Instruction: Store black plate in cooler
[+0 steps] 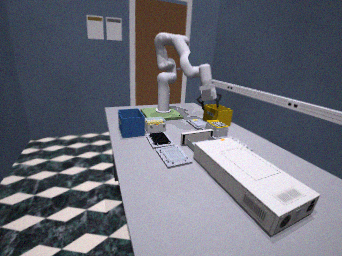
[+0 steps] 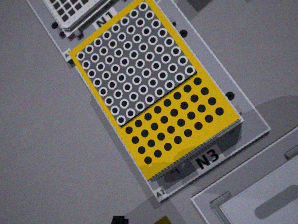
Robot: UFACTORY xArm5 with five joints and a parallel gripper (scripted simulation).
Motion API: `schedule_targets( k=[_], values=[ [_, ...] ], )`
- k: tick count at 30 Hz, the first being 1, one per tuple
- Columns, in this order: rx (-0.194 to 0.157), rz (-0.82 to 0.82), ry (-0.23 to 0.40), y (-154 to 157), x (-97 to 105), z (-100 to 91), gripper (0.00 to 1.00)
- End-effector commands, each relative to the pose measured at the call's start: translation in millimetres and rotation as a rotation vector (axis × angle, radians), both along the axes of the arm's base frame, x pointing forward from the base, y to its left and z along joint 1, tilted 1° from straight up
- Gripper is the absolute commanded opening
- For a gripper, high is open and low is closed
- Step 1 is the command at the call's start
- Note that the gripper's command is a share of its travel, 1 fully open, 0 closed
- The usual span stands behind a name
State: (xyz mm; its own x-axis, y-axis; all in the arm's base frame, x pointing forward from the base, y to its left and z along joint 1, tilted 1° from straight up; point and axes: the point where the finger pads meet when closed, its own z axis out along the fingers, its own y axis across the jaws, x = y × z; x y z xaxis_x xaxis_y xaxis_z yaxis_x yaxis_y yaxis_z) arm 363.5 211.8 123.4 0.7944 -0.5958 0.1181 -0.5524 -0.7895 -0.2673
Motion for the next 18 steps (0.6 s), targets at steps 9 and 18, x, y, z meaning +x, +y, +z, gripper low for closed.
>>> schedule_targets(
  k=[9, 18],
  values=[
    [0.002, 0.000, -0.003, 0.6, 1.1, 1.5, 1.00],
    [-0.017, 0.027, -0.001, -2.9, 3.8, 3.8, 1.00]
  ],
)
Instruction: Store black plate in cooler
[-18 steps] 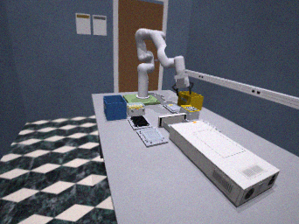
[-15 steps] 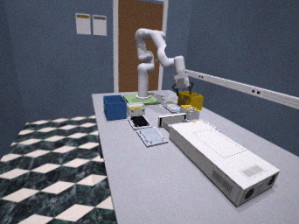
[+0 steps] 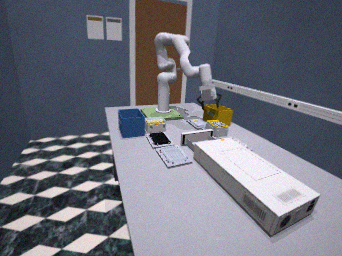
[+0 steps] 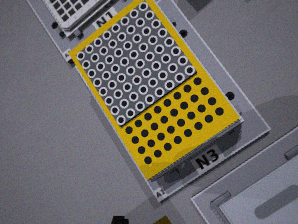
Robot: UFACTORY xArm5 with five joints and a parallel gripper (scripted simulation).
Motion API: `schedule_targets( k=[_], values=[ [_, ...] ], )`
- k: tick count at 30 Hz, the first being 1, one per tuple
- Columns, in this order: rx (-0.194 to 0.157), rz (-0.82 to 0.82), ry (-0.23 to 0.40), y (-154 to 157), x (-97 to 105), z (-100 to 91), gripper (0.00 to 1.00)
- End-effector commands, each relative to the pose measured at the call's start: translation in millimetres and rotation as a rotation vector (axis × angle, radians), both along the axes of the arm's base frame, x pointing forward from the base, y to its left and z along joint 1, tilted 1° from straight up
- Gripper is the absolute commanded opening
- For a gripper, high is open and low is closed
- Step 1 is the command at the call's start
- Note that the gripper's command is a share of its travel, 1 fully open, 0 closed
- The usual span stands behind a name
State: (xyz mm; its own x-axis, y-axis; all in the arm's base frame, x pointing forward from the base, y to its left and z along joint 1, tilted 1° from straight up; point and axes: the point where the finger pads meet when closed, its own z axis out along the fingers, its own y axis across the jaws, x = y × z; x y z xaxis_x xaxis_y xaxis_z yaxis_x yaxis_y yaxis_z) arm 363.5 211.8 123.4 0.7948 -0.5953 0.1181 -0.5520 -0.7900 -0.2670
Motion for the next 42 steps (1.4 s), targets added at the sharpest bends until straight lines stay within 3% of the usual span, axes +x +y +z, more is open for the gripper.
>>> schedule_targets(
  k=[1, 3, 5, 7, 13, 16, 18, 26, 42],
  values=[
    [-0.027, 0.041, 0.000, -6.3, 6.6, 6.1, 1.00],
    [-0.027, 0.041, 0.000, -12.0, 11.1, 9.9, 1.00],
    [-0.056, 0.083, 0.009, -19.9, 15.7, 14.1, 1.00],
    [-0.056, 0.083, 0.009, -25.8, 19.2, 17.2, 1.00],
    [-0.109, 0.168, 0.033, -48.5, 29.9, 29.4, 1.00],
    [-0.109, 0.168, 0.033, -52.6, 31.6, 31.6, 1.00],
    [-0.132, 0.211, 0.046, -61.0, 34.6, 36.2, 1.00],
    [-0.170, 0.300, 0.077, -94.2, 43.8, 54.7, 1.00],
    [-0.210, 0.435, 0.128, -149.2, 48.4, 87.1, 1.00]
  ],
)
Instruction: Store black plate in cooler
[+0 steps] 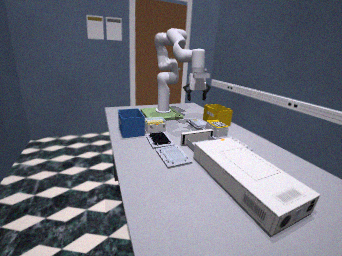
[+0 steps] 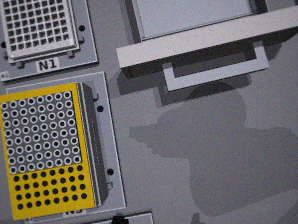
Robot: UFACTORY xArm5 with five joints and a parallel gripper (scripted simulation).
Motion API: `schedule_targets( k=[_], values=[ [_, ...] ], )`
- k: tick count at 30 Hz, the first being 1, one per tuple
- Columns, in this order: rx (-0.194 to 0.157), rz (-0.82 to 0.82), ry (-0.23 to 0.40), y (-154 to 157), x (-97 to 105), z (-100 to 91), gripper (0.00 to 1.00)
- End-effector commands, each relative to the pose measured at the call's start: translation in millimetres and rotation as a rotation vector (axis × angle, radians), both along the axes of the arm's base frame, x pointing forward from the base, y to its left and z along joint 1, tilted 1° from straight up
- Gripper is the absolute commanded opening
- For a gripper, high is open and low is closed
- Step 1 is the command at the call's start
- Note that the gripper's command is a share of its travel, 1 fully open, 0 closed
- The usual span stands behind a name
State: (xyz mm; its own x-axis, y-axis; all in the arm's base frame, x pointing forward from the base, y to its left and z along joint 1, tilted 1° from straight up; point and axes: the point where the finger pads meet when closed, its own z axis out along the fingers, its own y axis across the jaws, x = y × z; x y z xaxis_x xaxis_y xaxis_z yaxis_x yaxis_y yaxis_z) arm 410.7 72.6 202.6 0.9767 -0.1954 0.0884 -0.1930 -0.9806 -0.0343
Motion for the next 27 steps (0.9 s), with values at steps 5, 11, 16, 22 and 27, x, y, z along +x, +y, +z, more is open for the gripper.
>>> schedule_targets(
  k=[5, 11, 16, 22, 27],
  values=[
    [-0.018, 0.091, 0.039, -30.1, -0.5, 20.5, 1.00],
    [-0.024, 0.151, 0.067, -46.7, -3.5, 31.4, 1.00],
    [-0.037, 0.216, 0.073, -57.1, 4.4, 40.2, 1.00],
    [-0.039, 0.226, 0.074, -56.9, 12.9, 41.8, 1.00],
    [-0.039, 0.226, 0.074, -56.9, 12.9, 41.8, 1.00]
  ],
)
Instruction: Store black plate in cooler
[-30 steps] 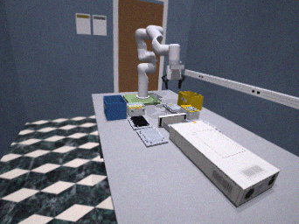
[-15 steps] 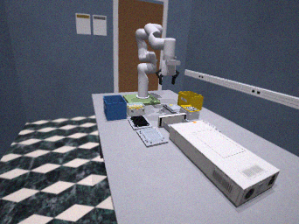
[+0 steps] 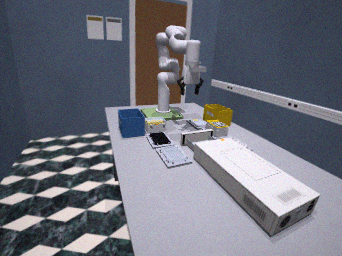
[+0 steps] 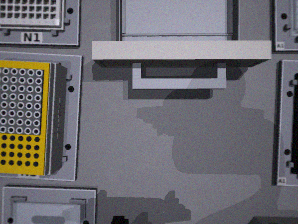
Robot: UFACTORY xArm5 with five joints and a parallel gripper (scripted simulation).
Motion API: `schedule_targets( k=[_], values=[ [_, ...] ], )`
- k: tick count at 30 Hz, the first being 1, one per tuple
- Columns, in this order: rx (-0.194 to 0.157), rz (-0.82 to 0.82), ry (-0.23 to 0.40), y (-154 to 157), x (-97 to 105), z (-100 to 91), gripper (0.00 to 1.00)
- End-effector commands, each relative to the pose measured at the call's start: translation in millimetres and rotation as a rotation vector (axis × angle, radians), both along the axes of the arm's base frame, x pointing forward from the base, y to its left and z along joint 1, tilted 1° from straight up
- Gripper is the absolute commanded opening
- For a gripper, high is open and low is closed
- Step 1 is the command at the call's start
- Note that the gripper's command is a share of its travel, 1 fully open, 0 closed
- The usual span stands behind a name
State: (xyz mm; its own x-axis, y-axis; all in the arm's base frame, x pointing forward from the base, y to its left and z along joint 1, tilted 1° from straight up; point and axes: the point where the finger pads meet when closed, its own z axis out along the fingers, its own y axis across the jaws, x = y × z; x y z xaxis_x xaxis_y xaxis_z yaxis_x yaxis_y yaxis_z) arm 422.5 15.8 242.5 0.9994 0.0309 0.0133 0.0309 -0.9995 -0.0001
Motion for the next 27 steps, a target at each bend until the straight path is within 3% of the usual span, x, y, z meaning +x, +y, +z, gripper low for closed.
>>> schedule_targets(
  k=[1, 5, 6, 27],
  values=[
    [-0.011, 0.000, -0.005, -0.1, 1.1, 1.8, 1.00],
    [-0.011, 0.000, -0.005, -0.1, 1.1, 1.8, 1.00],
    [-0.011, 0.033, -0.005, 0.0, 4.9, -1.5, 0.88],
    [-0.021, 0.666, -0.002, 1.0, 76.3, -64.2, 0.88]
  ],
)
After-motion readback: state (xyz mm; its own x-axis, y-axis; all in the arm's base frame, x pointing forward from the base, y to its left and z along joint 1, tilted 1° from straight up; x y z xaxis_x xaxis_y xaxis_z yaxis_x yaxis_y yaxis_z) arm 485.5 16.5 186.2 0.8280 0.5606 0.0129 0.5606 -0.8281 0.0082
